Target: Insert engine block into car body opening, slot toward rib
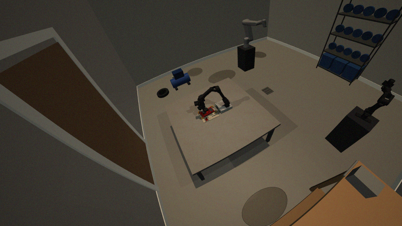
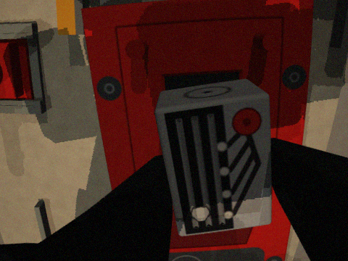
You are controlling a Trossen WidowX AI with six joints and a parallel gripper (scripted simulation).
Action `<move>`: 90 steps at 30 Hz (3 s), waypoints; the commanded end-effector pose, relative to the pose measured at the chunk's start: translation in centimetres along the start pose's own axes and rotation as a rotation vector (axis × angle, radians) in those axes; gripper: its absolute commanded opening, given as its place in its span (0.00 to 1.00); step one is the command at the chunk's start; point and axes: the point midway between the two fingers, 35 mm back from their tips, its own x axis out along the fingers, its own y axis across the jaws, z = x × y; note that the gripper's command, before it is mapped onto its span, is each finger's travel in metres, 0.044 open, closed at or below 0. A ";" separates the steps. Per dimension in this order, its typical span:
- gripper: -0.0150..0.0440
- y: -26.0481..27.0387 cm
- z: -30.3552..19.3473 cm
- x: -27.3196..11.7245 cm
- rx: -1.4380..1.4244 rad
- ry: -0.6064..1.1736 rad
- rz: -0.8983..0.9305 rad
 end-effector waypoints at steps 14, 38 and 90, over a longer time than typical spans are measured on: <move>0.52 0.1 -0.1 0.0 0.220 -0.001 0.002; 0.52 0.1 0.0 0.0 0.179 -0.001 0.002; 0.52 0.0 0.1 0.5 0.064 -0.001 0.002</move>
